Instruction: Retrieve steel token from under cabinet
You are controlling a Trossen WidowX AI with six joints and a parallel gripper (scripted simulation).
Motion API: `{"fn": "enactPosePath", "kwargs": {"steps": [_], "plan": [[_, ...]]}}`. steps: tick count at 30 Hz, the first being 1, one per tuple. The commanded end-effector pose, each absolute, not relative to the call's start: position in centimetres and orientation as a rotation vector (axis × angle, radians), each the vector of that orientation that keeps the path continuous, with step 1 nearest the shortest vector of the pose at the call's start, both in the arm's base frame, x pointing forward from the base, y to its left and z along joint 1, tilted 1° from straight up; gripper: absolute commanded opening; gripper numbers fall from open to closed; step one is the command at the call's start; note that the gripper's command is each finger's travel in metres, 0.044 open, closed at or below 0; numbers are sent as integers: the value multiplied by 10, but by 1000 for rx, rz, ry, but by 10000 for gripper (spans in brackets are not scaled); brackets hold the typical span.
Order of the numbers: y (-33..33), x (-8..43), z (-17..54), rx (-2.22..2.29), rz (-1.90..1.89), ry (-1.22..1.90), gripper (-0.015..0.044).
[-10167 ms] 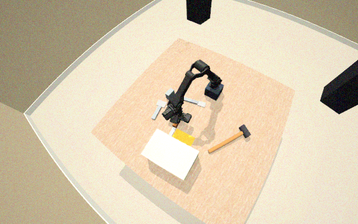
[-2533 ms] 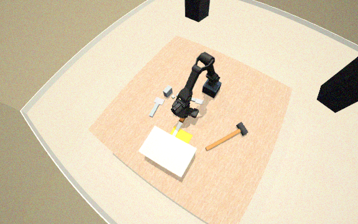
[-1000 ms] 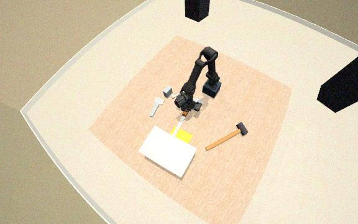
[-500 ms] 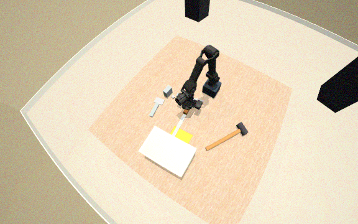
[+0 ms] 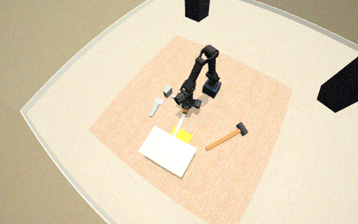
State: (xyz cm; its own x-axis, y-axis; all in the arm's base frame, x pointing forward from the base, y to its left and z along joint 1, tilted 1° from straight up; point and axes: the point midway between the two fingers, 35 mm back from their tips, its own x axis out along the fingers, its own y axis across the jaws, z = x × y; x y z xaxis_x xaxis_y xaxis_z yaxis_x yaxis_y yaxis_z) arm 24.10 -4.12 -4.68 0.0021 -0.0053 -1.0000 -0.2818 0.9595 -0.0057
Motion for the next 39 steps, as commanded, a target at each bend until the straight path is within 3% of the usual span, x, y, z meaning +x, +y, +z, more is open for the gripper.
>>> {"fn": "enactPosePath", "kwargs": {"steps": [1, 39], "plan": [[-43, 243, -46, -252, 244, 1555, 0], [-80, 250, -44, -348, 337, 1546, 0]]}}
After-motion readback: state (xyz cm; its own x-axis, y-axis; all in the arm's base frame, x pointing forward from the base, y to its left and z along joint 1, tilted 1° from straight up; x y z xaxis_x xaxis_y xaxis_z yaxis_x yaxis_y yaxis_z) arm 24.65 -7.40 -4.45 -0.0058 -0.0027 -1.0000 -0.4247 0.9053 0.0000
